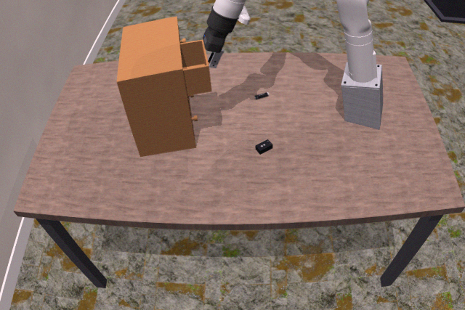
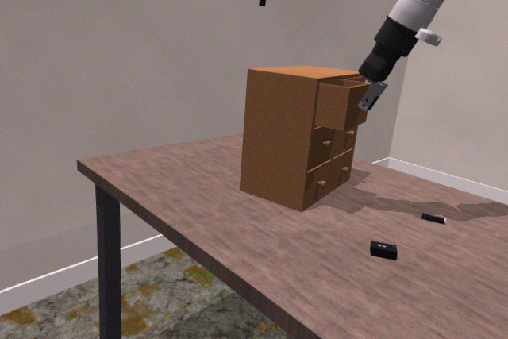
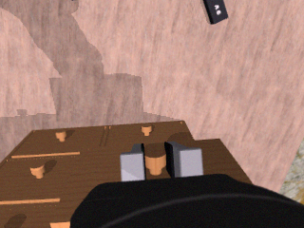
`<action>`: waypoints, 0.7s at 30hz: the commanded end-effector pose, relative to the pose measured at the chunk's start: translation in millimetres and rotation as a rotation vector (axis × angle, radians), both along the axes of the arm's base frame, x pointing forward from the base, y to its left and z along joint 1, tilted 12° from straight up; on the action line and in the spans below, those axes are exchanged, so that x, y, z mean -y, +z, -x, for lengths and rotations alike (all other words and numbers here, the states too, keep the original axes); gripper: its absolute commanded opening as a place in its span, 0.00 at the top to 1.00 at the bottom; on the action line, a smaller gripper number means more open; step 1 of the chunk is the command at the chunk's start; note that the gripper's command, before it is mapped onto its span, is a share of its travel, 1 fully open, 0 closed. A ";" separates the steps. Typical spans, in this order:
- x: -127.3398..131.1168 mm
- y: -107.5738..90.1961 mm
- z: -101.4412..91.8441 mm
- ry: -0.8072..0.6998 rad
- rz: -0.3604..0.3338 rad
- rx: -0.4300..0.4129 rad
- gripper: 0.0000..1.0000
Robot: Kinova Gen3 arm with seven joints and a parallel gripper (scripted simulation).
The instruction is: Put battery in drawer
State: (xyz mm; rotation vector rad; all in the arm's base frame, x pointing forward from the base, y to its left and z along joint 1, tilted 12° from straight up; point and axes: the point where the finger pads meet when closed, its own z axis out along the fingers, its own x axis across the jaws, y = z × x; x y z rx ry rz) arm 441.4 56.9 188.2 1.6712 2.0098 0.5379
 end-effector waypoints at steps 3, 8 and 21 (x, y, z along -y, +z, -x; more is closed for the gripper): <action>-0.1 0.7 -0.4 0.000 0.000 0.002 0.45; -0.1 0.7 -0.4 0.000 0.000 0.002 0.39; 2.3 -1.9 13.9 0.000 0.000 0.002 0.33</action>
